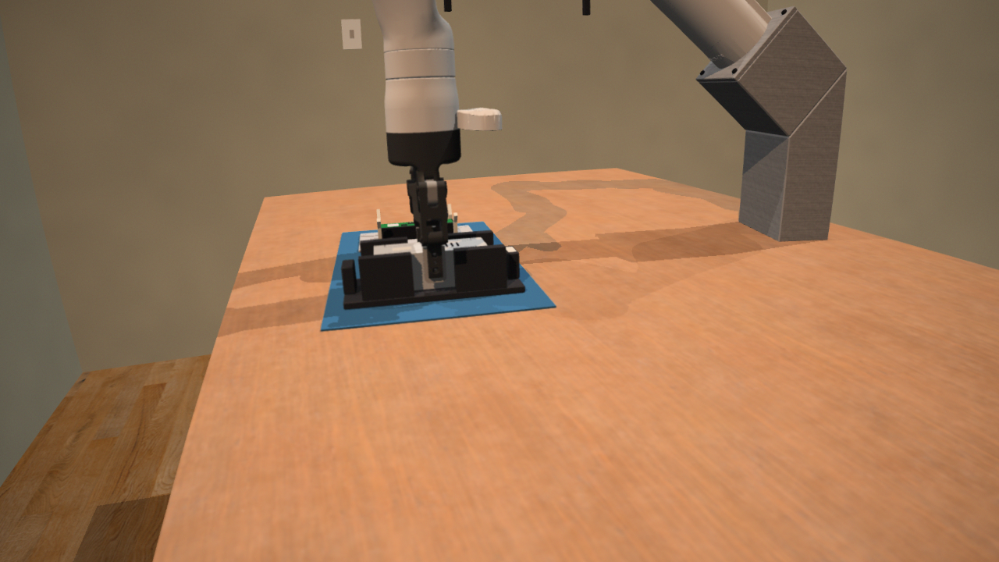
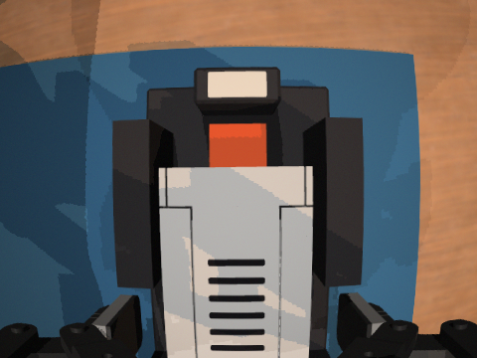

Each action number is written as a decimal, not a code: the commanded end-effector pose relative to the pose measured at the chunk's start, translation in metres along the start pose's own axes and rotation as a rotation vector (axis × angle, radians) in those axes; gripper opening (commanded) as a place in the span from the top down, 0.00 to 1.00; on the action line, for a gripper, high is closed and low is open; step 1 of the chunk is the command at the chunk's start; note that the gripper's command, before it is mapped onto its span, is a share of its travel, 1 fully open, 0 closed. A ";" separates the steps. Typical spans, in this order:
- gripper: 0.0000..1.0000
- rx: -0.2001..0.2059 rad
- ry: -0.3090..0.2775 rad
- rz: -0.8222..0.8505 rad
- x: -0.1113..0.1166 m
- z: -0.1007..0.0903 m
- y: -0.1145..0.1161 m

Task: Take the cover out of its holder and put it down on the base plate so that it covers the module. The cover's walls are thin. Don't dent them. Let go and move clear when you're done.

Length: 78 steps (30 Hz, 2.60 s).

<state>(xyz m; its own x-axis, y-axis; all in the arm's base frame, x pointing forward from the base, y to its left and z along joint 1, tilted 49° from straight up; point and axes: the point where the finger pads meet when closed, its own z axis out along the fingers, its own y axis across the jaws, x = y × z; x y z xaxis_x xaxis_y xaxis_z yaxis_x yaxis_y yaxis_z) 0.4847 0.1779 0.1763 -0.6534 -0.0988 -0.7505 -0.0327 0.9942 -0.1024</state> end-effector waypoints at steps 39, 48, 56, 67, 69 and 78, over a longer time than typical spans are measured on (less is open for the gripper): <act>1.00 -0.001 -0.001 0.000 0.000 0.000 0.000; 1.00 -0.001 -0.001 0.000 0.000 0.000 0.000; 1.00 -0.001 -0.001 0.000 0.000 -0.001 0.000; 1.00 -0.001 -0.001 0.000 0.000 -0.001 0.000; 1.00 -0.001 -0.001 0.000 0.000 -0.001 0.000; 1.00 -0.001 -0.001 0.000 0.000 -0.001 0.000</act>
<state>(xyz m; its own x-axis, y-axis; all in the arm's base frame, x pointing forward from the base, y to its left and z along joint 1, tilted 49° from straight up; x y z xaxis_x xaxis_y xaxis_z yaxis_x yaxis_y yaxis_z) 0.4845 0.1779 0.1764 -0.6533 -0.0989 -0.7506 -0.0329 0.9942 -0.1023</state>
